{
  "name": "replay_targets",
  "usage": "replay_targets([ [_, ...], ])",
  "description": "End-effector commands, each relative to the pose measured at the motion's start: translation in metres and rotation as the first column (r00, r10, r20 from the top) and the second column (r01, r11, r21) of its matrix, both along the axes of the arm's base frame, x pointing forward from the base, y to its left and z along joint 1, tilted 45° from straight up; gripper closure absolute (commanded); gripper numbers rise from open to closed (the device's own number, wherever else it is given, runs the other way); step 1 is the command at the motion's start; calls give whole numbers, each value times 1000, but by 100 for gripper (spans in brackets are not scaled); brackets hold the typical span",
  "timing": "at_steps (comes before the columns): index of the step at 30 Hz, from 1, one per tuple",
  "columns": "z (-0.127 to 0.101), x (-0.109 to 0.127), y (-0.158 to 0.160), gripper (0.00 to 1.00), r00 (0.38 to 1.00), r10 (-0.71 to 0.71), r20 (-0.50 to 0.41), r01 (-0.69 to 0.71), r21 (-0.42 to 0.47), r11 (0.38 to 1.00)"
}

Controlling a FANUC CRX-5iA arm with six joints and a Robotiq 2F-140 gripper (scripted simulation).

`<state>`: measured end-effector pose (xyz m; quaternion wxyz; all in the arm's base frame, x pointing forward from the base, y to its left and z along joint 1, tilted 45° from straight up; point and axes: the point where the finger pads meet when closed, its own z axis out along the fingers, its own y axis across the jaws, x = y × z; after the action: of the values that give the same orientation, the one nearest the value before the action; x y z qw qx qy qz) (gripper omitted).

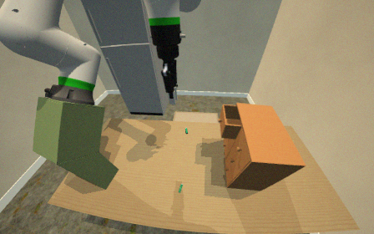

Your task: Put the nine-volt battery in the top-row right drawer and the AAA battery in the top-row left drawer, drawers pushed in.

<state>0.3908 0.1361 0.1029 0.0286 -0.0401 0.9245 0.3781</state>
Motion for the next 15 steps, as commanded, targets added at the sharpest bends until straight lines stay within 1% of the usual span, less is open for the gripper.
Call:
replay_targets([
  [1, 0, 0, 0, 80, 1000, 1, -1, -1, 0, 1000],
  [13, 0, 0, 0, 80, 1000, 0, -2, 0, 0, 1000],
  [15, -3, 3, 0, 80, 1000, -13, -15, 13, 2, 1000],
])
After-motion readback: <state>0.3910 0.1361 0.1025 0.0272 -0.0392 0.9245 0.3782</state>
